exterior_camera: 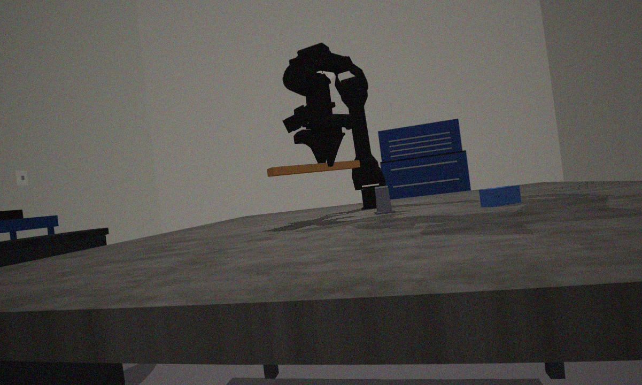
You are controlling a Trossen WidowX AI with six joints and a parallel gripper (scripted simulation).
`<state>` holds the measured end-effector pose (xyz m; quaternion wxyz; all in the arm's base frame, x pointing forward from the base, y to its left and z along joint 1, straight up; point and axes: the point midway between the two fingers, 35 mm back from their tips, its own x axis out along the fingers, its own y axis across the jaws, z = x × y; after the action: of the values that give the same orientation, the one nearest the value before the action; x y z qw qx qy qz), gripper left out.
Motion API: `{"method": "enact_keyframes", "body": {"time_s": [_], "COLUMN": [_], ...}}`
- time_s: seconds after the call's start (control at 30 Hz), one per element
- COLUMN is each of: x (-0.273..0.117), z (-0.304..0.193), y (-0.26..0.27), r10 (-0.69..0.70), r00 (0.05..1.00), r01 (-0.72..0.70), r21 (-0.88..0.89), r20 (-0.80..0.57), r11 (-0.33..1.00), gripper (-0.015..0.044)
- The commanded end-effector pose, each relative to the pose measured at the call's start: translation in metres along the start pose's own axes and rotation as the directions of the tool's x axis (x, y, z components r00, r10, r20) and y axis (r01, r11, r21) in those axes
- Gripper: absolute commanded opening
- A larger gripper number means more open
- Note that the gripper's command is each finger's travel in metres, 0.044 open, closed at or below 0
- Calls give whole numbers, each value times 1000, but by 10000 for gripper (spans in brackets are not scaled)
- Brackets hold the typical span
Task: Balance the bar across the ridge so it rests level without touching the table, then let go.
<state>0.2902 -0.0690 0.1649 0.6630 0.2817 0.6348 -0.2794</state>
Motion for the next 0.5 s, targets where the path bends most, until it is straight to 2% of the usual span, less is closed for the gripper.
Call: {"method": "enact_keyframes", "body": {"time_s": [0.0, 0.47], "x": [0, -1], "z": [-15, -66], "y": [9, 31], "r10": [1, 3], "r00": [1000, 1000], "r01": [-2, -10], "r21": [-102, -446], "r20": [-9, -15], "r11": [995, 895], "gripper": [0, 0]}}
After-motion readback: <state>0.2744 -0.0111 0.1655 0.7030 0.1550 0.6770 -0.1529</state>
